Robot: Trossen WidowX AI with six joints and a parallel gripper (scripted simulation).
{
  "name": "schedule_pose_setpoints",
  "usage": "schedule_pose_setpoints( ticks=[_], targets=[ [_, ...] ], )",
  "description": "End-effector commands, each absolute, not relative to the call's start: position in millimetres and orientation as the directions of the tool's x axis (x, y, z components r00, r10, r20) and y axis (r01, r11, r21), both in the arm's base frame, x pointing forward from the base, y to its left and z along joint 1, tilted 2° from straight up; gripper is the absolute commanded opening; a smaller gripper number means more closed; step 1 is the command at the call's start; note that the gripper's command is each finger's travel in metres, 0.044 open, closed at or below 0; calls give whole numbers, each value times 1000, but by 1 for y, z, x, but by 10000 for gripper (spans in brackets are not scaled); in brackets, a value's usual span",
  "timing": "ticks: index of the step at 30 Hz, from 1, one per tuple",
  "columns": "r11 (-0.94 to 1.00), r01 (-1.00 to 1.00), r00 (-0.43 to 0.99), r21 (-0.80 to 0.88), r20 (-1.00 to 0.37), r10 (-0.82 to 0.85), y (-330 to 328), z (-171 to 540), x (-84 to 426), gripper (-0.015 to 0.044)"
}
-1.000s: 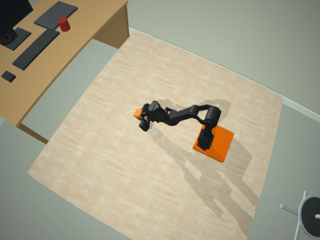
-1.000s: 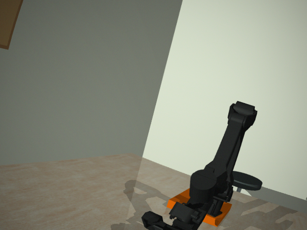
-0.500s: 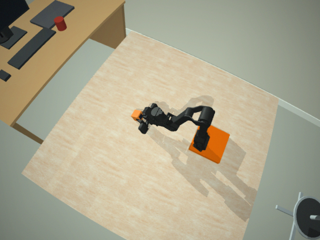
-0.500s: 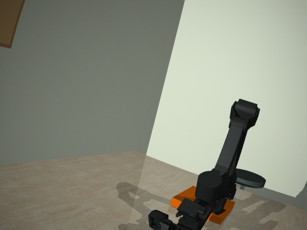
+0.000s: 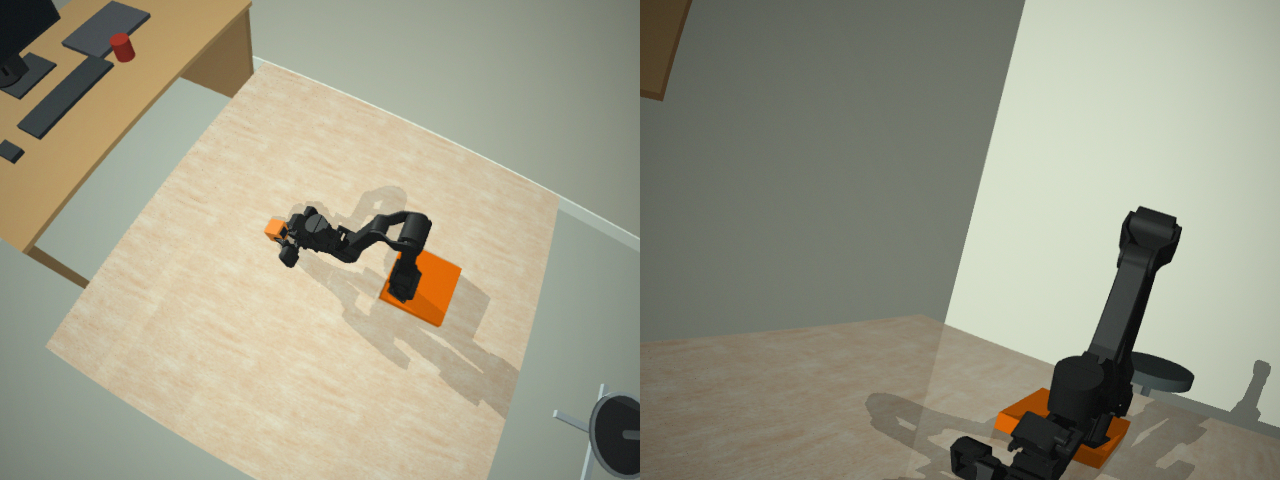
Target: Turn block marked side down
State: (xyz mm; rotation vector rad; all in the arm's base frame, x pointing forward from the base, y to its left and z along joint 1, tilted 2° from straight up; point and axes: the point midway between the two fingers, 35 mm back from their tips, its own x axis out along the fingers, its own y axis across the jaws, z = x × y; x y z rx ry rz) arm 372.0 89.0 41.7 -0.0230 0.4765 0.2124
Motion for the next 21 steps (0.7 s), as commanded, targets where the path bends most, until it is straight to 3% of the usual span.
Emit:
schedule_pose_setpoints(
  ticks=[1,15,21],
  targets=[
    [978,-204,871,29,-452,195,89,43,373,79],
    [978,-204,871,29,-452,195,89,43,373,440],
    [978,-204,871,29,-452,195,89,43,373,440]
  ],
)
